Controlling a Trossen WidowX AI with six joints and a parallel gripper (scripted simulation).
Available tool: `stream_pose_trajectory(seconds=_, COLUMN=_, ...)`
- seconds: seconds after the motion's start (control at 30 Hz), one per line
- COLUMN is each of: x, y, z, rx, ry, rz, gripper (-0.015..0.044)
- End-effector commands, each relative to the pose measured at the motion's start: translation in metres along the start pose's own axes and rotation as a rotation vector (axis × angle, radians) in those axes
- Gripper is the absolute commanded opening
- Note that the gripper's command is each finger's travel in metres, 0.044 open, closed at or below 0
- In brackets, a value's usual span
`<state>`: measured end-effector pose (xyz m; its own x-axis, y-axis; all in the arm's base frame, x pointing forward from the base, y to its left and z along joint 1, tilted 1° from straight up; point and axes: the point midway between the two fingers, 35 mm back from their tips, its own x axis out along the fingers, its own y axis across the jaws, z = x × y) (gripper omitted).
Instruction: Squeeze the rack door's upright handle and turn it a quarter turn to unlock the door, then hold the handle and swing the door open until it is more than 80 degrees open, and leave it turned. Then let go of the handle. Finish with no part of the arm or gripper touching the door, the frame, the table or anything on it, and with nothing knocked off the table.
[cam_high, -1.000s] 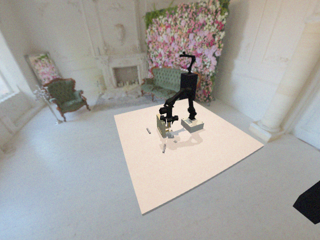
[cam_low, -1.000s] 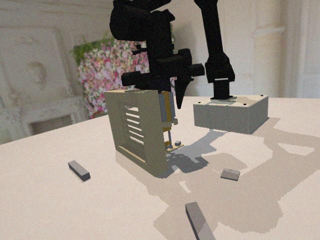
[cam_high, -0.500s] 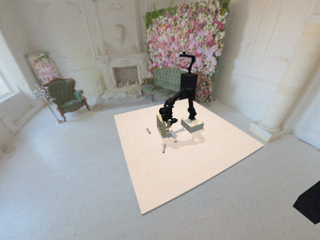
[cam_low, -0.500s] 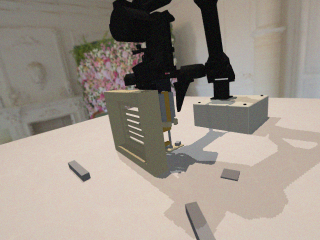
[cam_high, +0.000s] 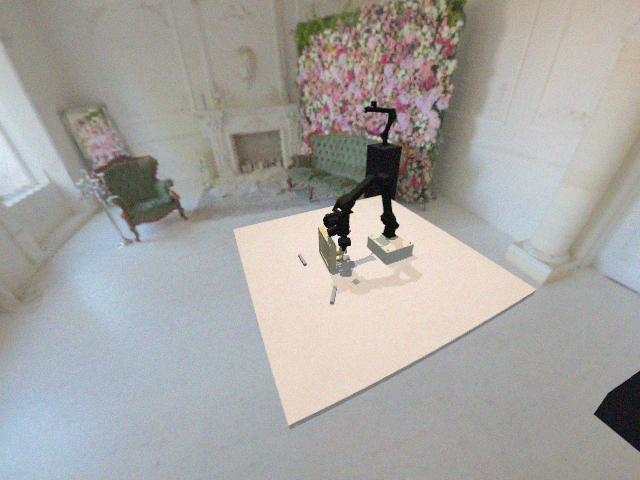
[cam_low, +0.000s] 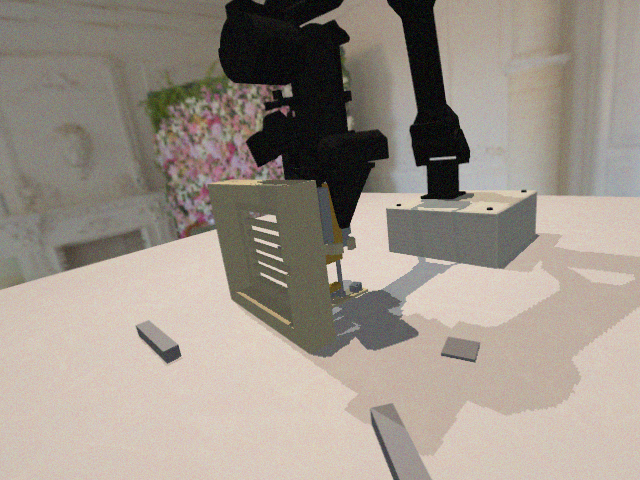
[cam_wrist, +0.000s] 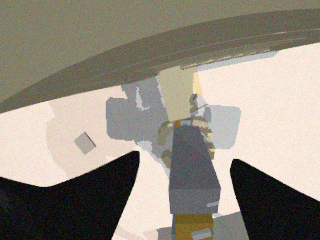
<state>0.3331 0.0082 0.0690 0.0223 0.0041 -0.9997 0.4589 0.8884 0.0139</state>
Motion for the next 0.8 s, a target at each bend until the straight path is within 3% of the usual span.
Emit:
stream_pose_trajectory(seconds=0.0, x=0.0002, y=-0.001, z=0.0001, rx=0.182, ry=-0.001, rz=-0.005, gripper=0.0294)
stream_pose_trajectory(seconds=0.77, x=0.0003, y=-0.001, z=0.0001, rx=1.321, ry=-0.004, rz=-0.004, gripper=0.0294)
